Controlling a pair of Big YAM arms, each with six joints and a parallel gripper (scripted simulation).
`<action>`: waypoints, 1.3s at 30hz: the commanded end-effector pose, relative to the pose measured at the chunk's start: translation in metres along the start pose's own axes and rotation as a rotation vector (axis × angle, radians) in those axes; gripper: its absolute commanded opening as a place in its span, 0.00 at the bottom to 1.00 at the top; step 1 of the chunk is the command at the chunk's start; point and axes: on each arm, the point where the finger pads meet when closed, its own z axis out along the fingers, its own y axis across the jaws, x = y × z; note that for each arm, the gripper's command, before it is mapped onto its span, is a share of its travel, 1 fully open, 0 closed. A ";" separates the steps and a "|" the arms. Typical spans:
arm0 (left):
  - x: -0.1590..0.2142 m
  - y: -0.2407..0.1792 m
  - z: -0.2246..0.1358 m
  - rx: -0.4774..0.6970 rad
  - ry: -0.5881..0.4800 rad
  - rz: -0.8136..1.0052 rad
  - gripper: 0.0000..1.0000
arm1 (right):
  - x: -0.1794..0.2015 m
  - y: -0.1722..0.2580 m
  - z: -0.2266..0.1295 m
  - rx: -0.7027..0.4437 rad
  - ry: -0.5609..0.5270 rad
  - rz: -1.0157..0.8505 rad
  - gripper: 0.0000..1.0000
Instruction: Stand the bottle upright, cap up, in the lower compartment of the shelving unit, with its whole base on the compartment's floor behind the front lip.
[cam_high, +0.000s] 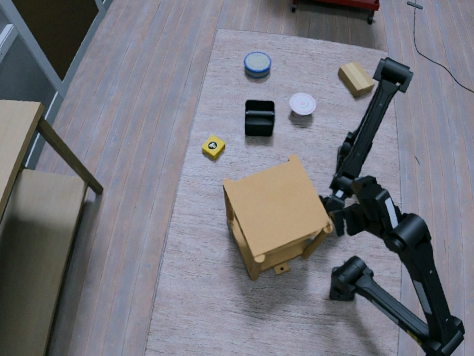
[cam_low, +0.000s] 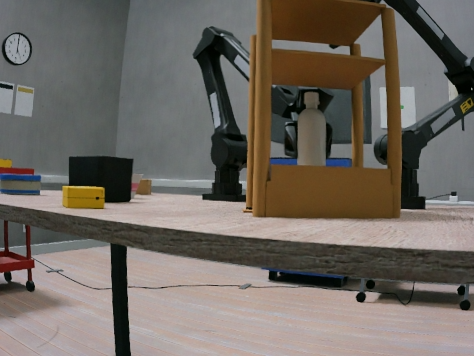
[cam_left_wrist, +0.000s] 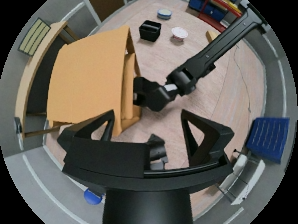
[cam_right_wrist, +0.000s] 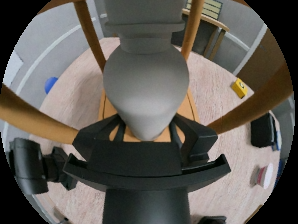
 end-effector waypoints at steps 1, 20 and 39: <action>-0.012 0.003 -0.012 -0.008 -0.024 0.006 1.00 | -0.053 0.027 0.002 -0.042 -0.092 0.069 0.55; -0.028 0.040 -0.027 -0.222 -0.095 -0.162 1.00 | -0.032 0.018 0.011 -0.036 -0.100 0.056 0.55; -0.029 0.044 -0.028 -0.244 -0.100 -0.172 1.00 | -0.022 0.009 0.007 -0.026 -0.087 0.043 0.55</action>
